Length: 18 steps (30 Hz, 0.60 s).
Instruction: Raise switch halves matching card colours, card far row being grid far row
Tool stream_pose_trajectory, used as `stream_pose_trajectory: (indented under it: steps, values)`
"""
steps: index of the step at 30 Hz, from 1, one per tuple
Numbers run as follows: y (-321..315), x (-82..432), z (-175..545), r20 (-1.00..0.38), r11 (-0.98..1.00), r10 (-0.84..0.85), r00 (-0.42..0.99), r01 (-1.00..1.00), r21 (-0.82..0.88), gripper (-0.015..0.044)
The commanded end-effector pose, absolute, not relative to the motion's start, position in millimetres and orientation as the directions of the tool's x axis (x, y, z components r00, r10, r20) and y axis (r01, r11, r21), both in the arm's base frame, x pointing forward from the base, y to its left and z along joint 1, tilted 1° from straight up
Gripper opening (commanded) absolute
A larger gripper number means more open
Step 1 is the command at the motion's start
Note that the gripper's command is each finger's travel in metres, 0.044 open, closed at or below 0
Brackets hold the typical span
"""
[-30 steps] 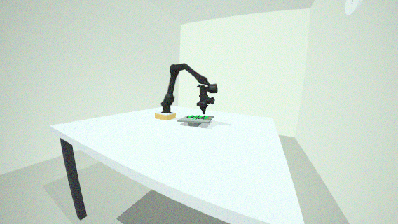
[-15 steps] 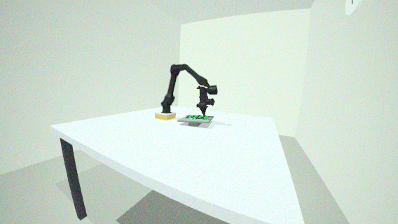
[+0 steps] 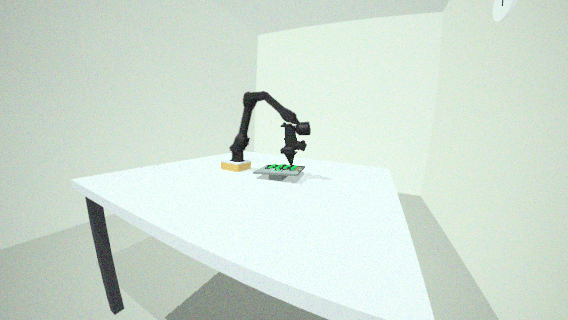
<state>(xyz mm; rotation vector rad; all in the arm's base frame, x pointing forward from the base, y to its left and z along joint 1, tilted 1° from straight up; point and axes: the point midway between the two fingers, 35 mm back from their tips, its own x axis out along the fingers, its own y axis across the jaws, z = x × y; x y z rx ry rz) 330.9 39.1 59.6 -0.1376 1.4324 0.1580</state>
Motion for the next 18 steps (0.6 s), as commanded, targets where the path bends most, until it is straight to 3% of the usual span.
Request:
stream_pose_trajectory:
  steps: [1, 18]
  values:
    - [40.0, 331.4, 59.2, -0.991, 0.982, 0.031, 0.133, -0.187, 0.006, 0.0000]
    - [40.1, 331.6, 57.0, -0.991, 0.982, 0.031, 0.133, -0.187, 0.006, 0.0000]
